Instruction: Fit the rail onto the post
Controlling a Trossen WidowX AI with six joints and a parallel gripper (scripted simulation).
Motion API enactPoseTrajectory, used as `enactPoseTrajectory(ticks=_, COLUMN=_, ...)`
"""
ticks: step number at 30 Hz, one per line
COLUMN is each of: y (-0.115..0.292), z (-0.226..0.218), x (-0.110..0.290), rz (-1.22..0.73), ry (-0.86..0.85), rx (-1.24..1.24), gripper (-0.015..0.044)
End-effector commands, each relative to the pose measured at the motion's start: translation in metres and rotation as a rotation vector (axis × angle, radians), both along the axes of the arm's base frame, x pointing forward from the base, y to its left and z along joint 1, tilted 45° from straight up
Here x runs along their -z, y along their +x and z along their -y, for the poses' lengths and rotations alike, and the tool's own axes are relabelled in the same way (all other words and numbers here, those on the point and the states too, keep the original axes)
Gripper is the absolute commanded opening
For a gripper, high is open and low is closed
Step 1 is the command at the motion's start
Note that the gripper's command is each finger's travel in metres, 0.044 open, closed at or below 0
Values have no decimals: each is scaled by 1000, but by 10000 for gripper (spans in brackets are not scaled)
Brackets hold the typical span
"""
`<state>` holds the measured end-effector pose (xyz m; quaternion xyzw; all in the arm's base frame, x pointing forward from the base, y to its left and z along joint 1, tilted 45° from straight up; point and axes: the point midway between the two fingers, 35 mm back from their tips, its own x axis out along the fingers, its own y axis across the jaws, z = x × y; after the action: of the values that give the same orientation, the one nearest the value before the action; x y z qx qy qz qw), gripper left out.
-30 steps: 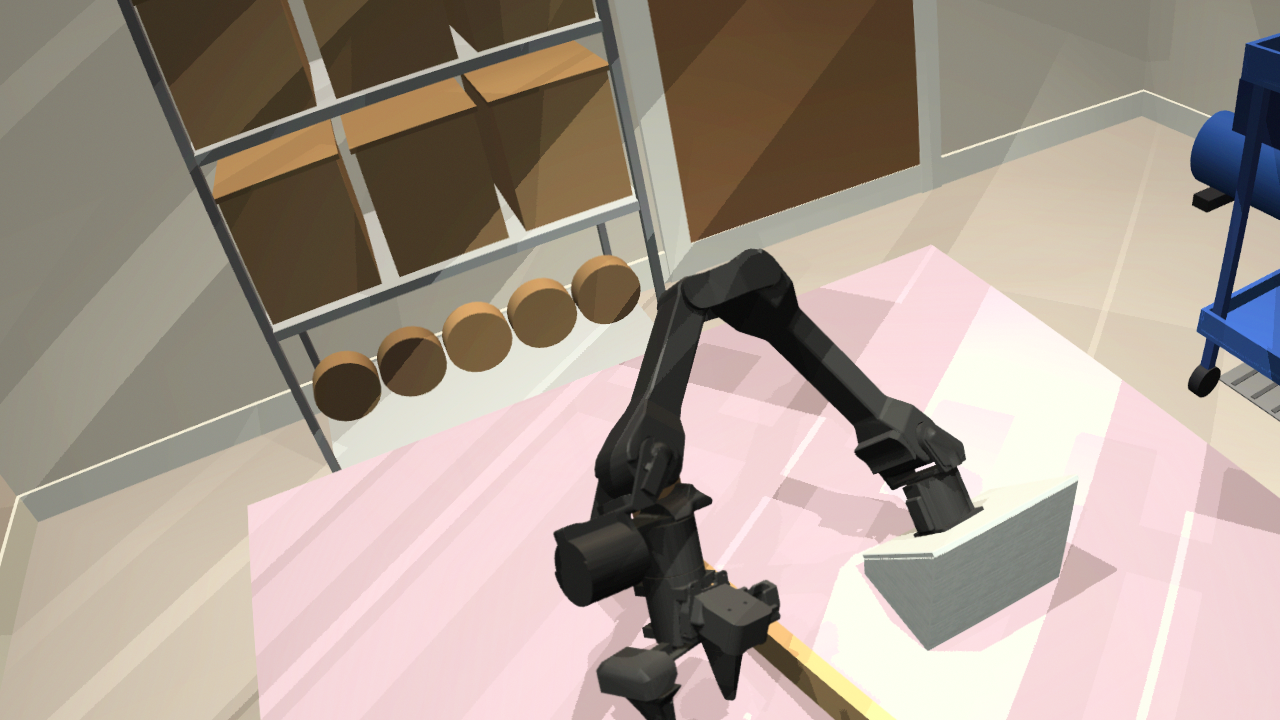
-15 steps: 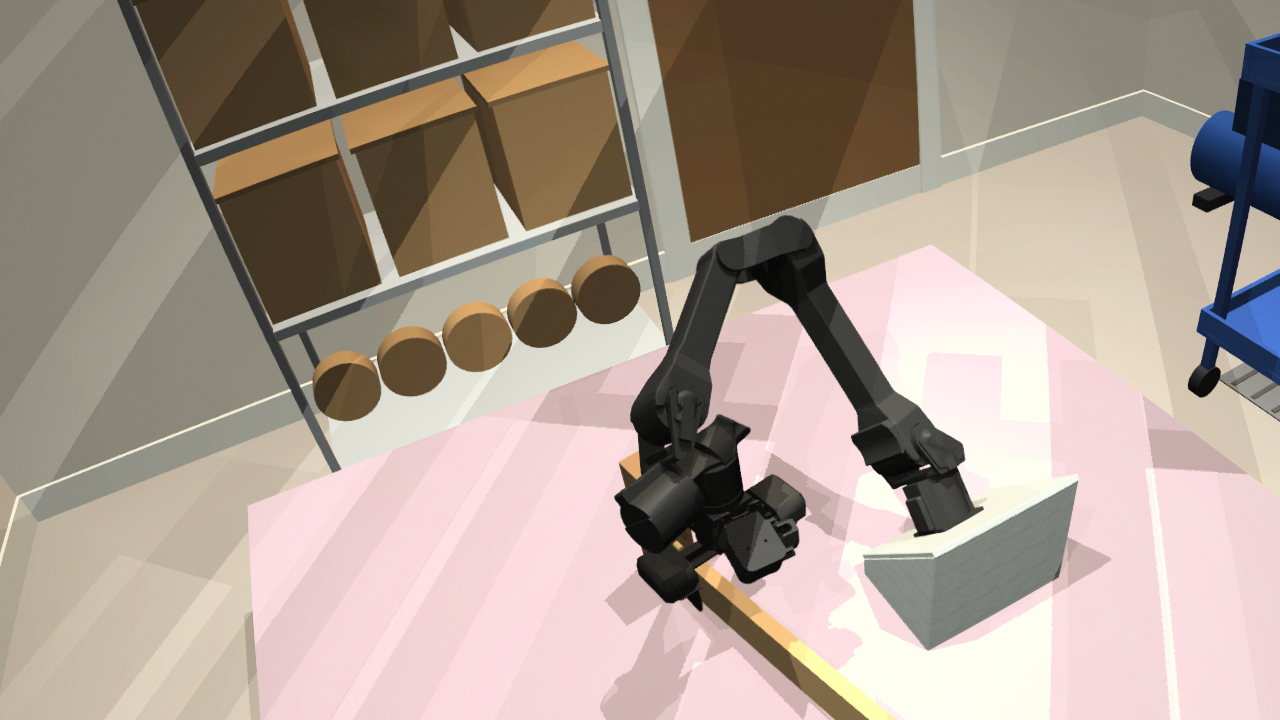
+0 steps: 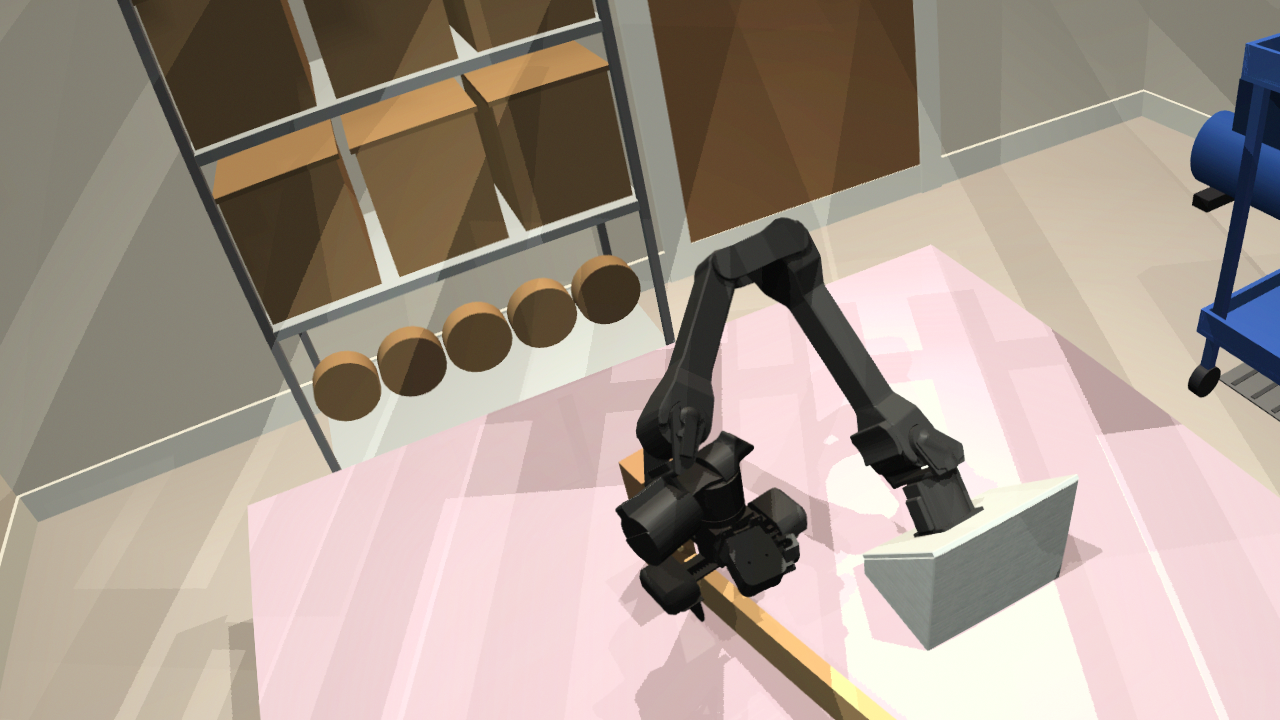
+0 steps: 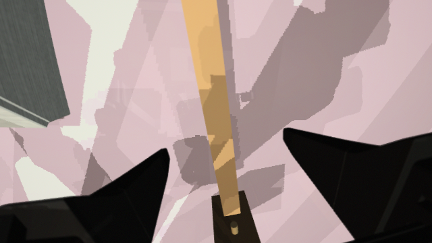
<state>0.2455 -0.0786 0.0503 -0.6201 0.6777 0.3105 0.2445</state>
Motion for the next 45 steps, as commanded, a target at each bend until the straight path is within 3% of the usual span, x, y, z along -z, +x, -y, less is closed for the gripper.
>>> enactPoseTrajectory(ticks=1, y=-1, z=5, x=4, rz=-7, ry=-5, rx=-3, gripper=440)
enactPoseTrajectory(ticks=31, y=-9, z=37, x=35, rz=-8, ry=-11, rx=-2, gripper=440)
enactPoseTrajectory(ticks=45, y=-9, z=37, x=35, rz=-8, ry=-11, rx=-2, gripper=72)
